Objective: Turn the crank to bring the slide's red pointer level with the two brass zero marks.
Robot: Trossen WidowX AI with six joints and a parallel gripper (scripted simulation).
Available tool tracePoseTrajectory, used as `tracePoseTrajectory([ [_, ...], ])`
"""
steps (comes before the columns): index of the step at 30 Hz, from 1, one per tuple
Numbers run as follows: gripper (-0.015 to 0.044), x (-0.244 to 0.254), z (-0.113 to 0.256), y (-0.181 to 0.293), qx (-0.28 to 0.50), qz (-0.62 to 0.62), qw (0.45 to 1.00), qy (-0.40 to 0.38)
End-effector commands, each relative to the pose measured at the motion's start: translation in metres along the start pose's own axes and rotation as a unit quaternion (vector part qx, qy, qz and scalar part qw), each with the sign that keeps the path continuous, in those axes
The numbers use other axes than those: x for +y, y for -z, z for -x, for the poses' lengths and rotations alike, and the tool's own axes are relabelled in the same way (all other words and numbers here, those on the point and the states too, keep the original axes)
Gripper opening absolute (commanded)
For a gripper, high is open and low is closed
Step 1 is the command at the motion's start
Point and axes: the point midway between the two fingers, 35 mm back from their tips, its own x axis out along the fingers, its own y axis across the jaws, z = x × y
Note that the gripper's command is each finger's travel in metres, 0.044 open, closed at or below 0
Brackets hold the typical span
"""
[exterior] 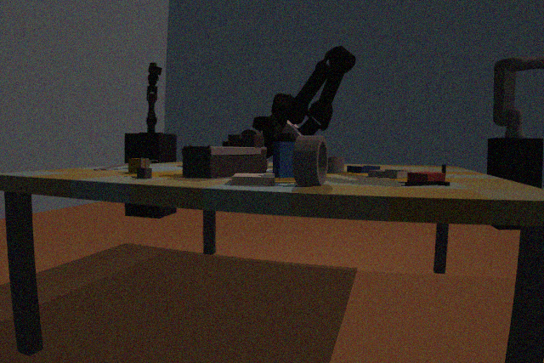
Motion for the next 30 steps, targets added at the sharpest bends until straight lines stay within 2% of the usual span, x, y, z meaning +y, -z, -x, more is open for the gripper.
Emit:
tracePoseTrajectory([
  [1, 0.0, -0.009, 0.001, 0.0, -0.002, -0.006, 1.0, 0.011],
  [30, 0.0, -0.026, 0.014, -0.013, -0.002, -0.005, 1.0, 0.012],
])
